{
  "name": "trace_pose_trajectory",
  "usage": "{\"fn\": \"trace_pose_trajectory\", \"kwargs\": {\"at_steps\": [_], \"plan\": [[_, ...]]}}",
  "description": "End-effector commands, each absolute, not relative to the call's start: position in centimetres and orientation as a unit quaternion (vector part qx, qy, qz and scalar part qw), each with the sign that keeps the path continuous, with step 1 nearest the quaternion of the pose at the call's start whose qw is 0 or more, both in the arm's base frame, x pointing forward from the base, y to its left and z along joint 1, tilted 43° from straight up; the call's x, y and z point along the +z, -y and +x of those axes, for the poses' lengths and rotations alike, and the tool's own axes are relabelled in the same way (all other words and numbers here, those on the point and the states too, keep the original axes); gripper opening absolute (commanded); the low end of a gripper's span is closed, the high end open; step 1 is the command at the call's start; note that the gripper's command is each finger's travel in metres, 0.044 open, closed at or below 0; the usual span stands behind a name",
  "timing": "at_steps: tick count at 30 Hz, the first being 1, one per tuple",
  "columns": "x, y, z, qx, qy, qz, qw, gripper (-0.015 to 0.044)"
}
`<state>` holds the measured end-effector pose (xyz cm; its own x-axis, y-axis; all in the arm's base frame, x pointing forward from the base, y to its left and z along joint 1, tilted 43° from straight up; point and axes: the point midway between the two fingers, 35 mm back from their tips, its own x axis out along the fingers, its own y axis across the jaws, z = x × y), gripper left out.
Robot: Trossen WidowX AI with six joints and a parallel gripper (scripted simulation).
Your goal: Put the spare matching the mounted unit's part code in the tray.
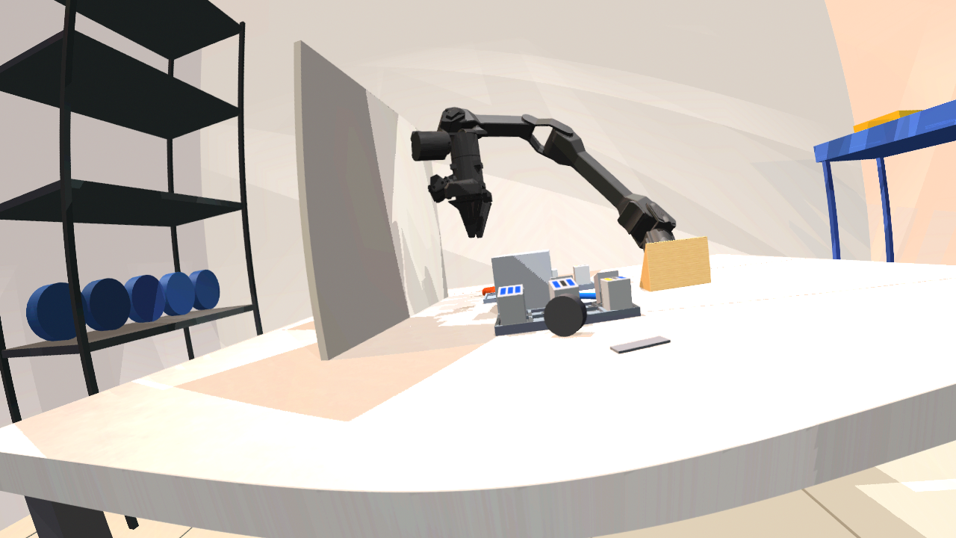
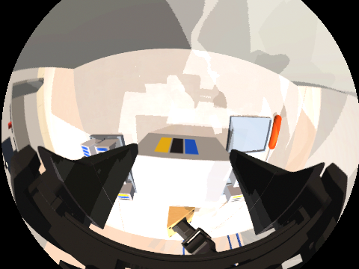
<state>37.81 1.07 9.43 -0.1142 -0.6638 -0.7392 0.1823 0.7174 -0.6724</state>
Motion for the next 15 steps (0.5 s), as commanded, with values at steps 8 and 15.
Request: {"fn": "trace_pose_trajectory", "kwargs": {"at_steps": [8,15], "plan": [[6.2,-6.4,36.3,-0.212,-0.712,-0.266,0.614,0.044],[0.3,-15.2,30.6,0.019,-0.744,-0.43,0.512,0.044]]}}
